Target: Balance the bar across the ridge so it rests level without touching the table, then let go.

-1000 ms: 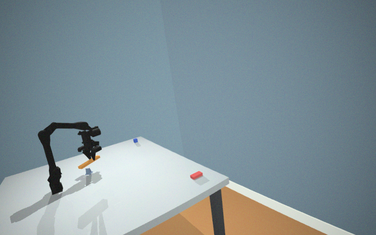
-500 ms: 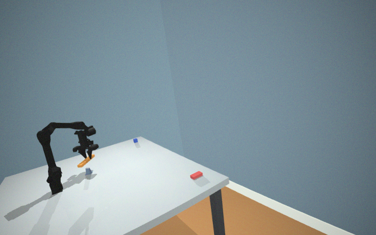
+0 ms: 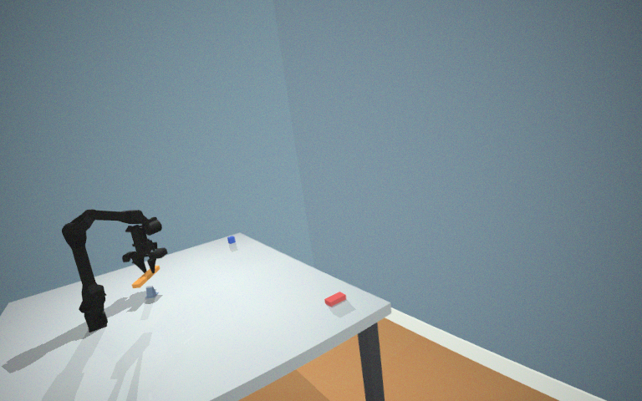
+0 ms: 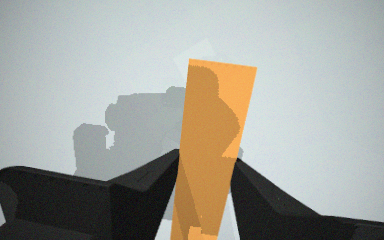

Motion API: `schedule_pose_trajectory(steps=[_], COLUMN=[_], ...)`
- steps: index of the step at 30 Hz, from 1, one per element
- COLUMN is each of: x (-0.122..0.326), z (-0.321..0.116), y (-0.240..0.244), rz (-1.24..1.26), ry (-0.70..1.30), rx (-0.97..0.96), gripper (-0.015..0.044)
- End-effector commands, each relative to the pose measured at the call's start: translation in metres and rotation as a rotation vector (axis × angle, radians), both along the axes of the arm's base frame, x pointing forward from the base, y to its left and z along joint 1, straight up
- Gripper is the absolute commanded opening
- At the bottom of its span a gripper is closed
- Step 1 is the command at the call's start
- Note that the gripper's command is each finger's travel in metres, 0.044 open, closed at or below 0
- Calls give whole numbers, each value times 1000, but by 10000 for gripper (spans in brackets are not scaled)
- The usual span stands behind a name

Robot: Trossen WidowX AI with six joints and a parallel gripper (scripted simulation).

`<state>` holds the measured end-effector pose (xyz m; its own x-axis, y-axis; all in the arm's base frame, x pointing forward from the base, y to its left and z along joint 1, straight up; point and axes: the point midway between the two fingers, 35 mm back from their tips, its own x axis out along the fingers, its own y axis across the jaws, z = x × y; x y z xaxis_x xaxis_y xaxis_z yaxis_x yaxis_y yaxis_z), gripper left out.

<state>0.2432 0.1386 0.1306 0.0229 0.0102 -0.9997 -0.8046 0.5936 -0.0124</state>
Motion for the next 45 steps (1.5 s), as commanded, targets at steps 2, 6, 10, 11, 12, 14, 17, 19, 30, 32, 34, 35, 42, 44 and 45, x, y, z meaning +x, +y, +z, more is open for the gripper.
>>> schedule_pose_trajectory(steps=[2,6,10,11,12,14,17,19,30,32,34,35,42,44,45], x=[0,-1,-1,-1,-1,-1,-1,-1,-1,-1,-1,-1,-1,-1,-1], z=[-9,-15,-22,-23,-25,-28,-32,-32,-32,-32,-32,-32,-33,-33,-33], y=[1,1,1,1,1,0,0,0,0,0,0,0,0,0,0], rz=[-2,-2,-2,-2,-2,-1,-1,-1,-1,-1,-1,-1,-1,-1,-1], ry=[2,2,2,2,2,2,3,3,3,3,3,3,3,3,3], rx=[2,2,2,2,2,2,2,2,2,2,2,2,2,2,2], gripper=[0,0,0,0,0,0,0,0,0,0,0,0,0,0,0])
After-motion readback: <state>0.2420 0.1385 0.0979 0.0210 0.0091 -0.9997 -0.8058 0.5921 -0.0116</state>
